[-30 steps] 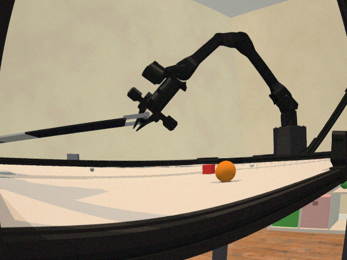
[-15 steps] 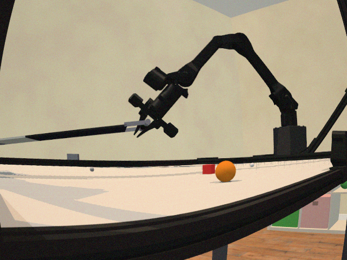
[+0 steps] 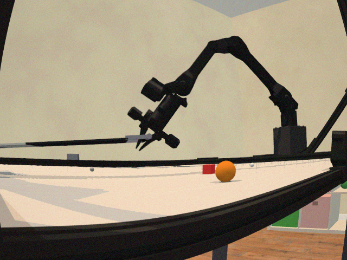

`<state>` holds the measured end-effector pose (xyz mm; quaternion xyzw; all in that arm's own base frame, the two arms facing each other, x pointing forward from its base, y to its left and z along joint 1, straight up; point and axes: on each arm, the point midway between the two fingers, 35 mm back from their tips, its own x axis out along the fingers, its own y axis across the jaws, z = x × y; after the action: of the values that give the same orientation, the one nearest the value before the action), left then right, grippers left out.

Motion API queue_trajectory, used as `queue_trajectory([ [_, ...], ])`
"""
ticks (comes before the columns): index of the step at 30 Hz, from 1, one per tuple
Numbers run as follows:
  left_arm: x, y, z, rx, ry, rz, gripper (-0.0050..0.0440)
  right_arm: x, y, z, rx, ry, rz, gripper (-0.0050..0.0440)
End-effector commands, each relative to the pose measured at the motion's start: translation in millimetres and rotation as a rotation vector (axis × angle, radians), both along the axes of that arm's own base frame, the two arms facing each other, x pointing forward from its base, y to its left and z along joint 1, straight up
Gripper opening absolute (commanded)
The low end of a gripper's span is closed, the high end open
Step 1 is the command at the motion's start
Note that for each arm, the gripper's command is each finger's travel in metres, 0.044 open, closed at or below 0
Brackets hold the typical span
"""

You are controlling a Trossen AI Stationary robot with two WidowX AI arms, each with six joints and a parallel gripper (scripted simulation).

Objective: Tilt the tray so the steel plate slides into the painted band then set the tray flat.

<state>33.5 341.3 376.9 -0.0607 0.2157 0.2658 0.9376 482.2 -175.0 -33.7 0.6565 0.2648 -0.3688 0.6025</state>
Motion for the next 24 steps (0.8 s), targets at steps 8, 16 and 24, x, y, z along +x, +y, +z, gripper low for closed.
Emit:
queue_trajectory([
  [8, 0, 0, 0, 0.000, -0.001, -0.002, 0.0440, -5, -1, 17, 0.000, 0.010, -0.002, 0.0000],
  [16, 0, 0, 0, 0.000, -0.001, -0.002, 0.0440, -4, -1, 22, -0.001, 0.007, -0.002, 0.0000],
  [24, 0, 0, 0, 0.000, -0.001, -0.002, 0.0440, -4, -1, 28, -0.002, 0.003, -0.002, 0.0000],
])
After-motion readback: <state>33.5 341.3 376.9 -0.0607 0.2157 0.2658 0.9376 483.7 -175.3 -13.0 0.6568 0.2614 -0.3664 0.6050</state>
